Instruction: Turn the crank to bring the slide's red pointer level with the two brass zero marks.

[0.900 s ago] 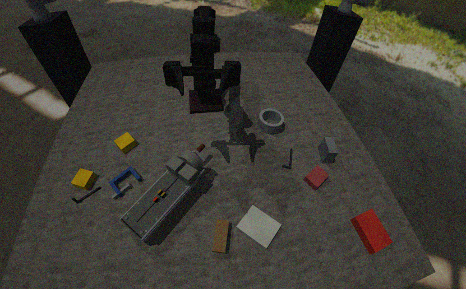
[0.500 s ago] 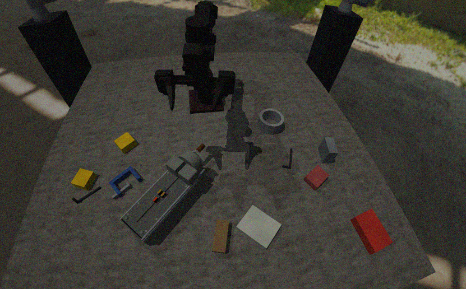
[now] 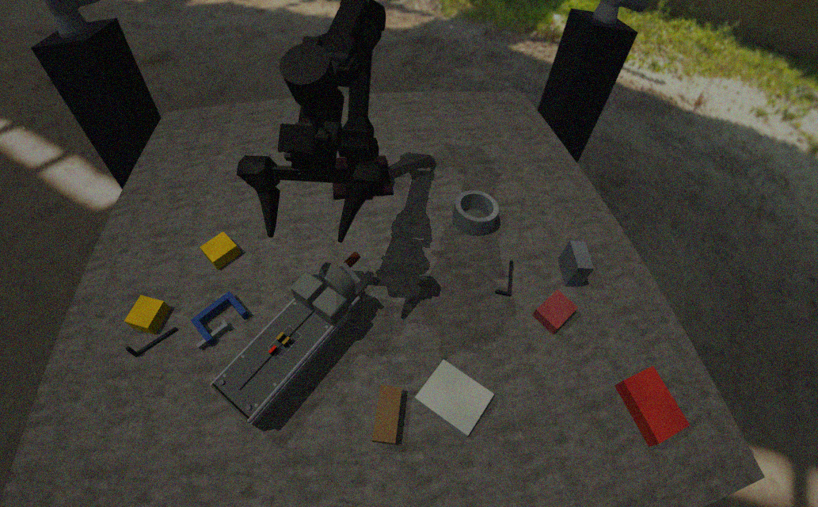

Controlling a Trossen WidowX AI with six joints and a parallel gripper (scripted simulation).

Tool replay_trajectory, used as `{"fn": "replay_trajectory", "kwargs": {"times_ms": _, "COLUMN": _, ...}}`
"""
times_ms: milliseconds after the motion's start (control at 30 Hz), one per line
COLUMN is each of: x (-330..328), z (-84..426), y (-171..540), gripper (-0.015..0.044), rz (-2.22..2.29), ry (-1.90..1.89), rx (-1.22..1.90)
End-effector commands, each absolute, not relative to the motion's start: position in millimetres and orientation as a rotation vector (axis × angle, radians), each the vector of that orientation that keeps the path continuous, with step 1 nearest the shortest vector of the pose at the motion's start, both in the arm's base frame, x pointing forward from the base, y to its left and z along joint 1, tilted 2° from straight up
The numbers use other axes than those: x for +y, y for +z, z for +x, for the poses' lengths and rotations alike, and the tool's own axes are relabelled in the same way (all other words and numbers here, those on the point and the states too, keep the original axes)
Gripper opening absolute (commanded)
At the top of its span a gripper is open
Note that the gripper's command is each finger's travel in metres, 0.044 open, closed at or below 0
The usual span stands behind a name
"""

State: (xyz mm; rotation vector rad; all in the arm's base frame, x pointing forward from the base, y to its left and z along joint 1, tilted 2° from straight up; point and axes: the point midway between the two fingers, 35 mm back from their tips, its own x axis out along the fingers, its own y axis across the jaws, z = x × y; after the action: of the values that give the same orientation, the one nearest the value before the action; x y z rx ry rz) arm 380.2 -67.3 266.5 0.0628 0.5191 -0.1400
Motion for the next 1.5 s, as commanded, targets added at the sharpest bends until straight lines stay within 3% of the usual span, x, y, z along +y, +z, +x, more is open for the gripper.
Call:
{"fn": "replay_trajectory", "kwargs": {"times_ms": 0, "x": -80, "z": 389, "y": 257, "gripper": 0.044, "rz": 0.081, "ry": -0.149, "rx": 0.615}}
{"fn": "replay_trajectory", "kwargs": {"times_ms": 400, "x": -115, "z": 397, "y": 225, "gripper": 0.044, "rz": 0.167, "ry": -0.186, "rx": 0.886}}
{"fn": "replay_trajectory", "kwargs": {"times_ms": 833, "x": -115, "z": 399, "y": 170, "gripper": 0.044, "rz": 0.168, "ry": -0.186, "rx": 0.89}}
{"fn": "replay_trajectory", "kwargs": {"times_ms": 1467, "x": -115, "z": 399, "y": 169, "gripper": 0.044, "rz": 0.168, "ry": -0.186, "rx": 0.89}}
